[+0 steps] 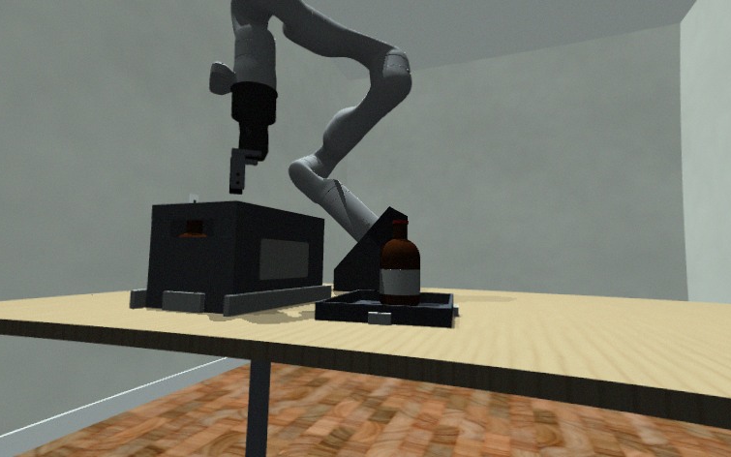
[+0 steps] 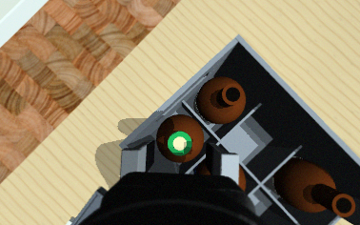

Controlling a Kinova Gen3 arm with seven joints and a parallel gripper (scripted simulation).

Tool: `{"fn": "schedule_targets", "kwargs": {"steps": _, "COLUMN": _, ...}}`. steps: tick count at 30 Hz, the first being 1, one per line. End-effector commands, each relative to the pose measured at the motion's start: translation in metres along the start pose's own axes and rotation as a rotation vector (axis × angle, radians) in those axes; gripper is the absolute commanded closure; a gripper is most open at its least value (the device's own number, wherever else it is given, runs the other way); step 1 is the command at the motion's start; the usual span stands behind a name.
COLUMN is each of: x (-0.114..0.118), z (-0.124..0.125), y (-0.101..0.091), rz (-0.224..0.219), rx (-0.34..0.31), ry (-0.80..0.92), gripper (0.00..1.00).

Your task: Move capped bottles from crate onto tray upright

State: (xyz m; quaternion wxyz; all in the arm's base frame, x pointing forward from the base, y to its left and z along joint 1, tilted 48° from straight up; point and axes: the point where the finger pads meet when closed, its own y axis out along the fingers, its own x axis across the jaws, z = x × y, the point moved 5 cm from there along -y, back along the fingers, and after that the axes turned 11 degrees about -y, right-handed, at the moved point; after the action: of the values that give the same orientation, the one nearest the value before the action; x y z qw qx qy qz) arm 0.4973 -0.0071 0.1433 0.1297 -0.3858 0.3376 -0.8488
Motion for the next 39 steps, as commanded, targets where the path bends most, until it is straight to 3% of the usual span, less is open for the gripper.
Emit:
{"fn": "schedule_targets", "kwargs": {"steps": 1, "x": -0.001, "z": 0.002, "y": 0.009, "rz": 0.003, "rx": 0.005, "ry": -0.007, "gripper": 0.0}}
{"fn": "schedule_targets", "kwargs": {"steps": 7, "x": 0.0, "z": 0.002, "y": 0.02, "rz": 0.001, "rx": 0.007, "ry": -0.007, "gripper": 0.0}}
{"fn": "schedule_targets", "kwargs": {"steps": 39, "x": -0.001, "z": 0.003, "y": 0.024, "rz": 0.001, "rx": 0.007, "ry": -0.007, "gripper": 0.0}}
